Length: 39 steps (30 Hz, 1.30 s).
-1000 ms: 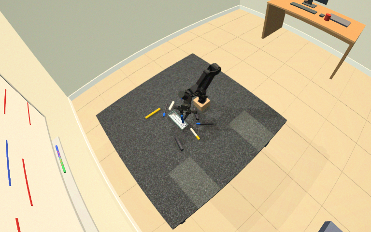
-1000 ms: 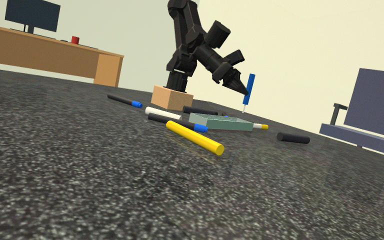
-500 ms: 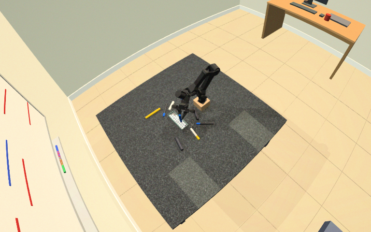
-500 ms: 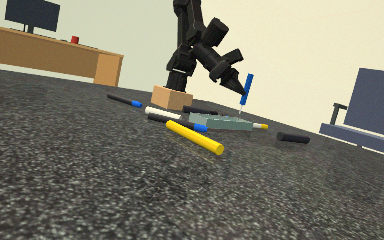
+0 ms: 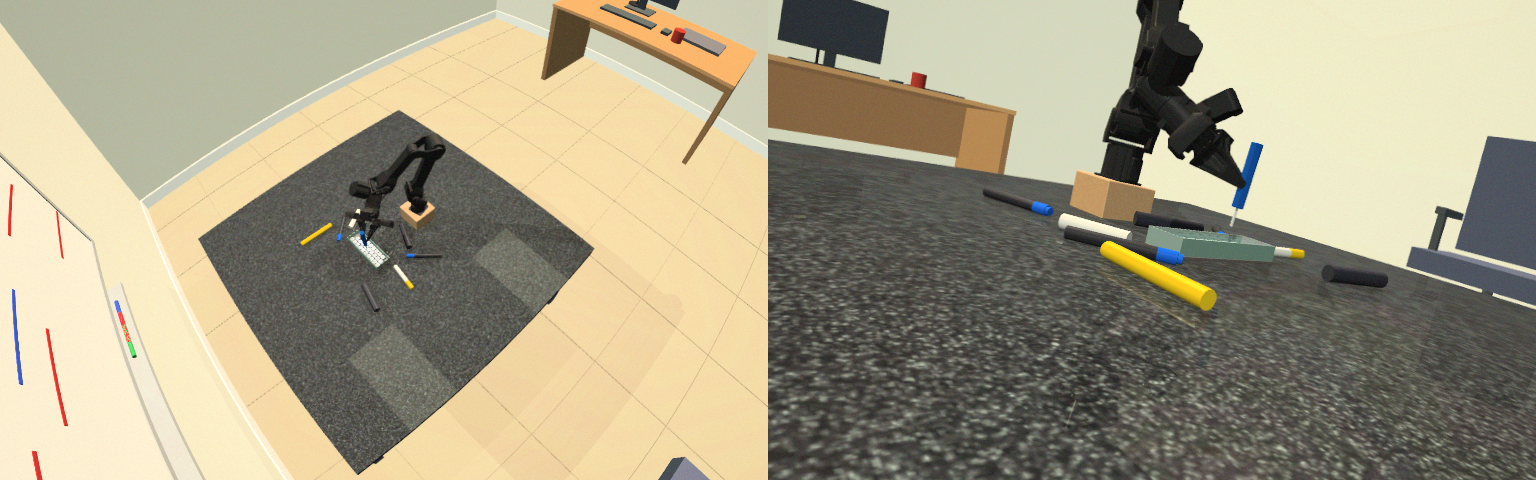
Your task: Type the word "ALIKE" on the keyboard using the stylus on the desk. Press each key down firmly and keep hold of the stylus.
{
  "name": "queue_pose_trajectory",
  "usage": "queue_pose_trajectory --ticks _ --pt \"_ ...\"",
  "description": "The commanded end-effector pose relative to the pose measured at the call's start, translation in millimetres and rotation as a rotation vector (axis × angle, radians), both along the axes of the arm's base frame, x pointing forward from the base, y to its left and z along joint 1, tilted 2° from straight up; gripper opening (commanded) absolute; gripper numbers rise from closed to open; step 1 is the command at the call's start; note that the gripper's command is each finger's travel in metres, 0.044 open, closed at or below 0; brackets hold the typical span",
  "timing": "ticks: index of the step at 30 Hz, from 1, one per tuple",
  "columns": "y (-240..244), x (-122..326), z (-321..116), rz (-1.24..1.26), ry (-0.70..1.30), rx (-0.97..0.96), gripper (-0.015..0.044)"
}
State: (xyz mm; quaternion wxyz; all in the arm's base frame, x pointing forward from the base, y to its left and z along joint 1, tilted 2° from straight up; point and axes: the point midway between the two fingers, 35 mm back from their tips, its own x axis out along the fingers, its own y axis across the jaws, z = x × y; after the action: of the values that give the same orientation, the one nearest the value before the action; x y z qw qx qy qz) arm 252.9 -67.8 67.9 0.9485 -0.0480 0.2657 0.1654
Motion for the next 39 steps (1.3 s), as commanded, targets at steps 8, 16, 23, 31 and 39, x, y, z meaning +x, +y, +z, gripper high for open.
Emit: queue_pose_trajectory --ticks 8,16,23,31,39 --pt "-44 -6 2 -0.005 -0.033 0.017 0.0000" --pt "-62 -11 4 -0.017 -0.058 0.025 0.0000" --pt "-61 -11 -11 -0.017 -0.058 0.026 0.0000" --pt "-60 -11 -16 -0.017 -0.058 0.026 0.0000" --pt "-60 -11 -16 -0.017 -0.058 0.026 0.0000"
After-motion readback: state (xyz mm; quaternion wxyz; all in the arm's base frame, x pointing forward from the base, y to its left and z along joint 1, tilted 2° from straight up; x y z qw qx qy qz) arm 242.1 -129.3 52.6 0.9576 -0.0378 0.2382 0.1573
